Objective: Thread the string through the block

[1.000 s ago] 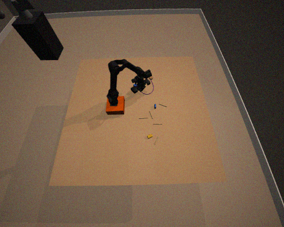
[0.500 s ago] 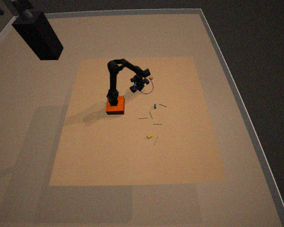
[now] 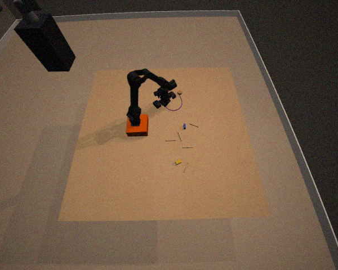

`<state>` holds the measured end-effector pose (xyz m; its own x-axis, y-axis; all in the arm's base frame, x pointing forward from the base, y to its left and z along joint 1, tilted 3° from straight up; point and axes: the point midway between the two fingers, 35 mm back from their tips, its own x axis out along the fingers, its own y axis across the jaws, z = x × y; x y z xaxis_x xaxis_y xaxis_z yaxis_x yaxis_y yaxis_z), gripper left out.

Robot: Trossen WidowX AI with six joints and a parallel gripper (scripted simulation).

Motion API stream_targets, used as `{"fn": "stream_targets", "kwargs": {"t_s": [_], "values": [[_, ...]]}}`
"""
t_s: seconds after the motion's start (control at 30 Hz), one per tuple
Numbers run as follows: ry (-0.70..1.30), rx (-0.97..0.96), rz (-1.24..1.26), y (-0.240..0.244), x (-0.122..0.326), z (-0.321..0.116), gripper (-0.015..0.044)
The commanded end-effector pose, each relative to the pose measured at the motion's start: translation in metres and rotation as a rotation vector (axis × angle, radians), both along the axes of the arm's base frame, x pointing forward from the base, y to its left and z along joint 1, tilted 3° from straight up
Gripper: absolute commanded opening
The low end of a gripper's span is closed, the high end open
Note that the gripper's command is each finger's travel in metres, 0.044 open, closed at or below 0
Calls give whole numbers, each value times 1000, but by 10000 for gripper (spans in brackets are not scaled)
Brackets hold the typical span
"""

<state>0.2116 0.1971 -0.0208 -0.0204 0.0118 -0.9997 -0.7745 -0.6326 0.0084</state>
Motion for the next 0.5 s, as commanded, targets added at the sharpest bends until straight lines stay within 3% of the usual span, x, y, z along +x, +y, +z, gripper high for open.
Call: {"fn": "stream_targets", "kwargs": {"t_s": [0.0, 0.47], "values": [[0, 3, -3, 6, -2, 1, 0], [1, 5, -3, 22, -15, 3, 0]]}}
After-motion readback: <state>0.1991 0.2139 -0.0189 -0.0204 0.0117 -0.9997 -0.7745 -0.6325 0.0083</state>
